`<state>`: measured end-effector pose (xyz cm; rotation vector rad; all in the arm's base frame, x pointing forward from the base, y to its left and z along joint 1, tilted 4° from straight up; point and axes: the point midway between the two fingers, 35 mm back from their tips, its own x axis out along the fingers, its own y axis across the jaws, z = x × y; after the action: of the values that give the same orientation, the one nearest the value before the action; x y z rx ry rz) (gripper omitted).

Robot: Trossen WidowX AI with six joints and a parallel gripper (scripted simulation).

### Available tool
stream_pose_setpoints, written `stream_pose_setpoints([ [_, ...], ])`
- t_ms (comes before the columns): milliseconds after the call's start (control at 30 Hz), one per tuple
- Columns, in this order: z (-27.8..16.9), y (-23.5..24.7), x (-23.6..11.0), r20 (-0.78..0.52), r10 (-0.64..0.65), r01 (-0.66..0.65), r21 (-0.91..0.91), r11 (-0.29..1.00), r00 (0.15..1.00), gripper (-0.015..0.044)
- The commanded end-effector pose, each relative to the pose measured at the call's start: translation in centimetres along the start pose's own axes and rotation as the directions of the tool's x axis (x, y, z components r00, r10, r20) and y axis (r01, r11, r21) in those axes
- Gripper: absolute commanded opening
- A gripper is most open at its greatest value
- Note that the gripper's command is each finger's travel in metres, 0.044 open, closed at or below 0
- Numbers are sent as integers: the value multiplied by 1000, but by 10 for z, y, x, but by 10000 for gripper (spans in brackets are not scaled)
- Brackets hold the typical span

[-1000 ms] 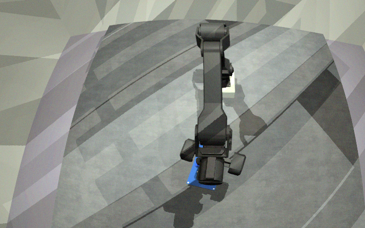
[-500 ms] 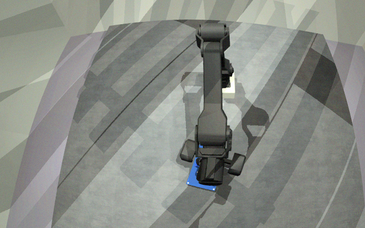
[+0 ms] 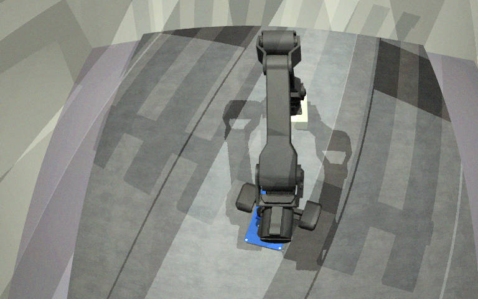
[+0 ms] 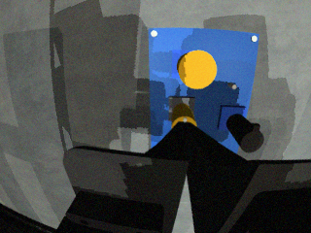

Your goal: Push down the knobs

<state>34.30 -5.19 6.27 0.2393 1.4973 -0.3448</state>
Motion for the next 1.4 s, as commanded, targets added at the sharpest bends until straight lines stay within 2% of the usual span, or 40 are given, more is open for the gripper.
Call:
stream_pose_setpoints([
  [0,1,-1,13,-15,-8,8,-2,1000,1000,0],
  [733,1,-1,14,-15,-8,8,-2,1000,1000,0],
  [1367,2,0,-15,-15,-8,8,-2,1000,1000,0],
])
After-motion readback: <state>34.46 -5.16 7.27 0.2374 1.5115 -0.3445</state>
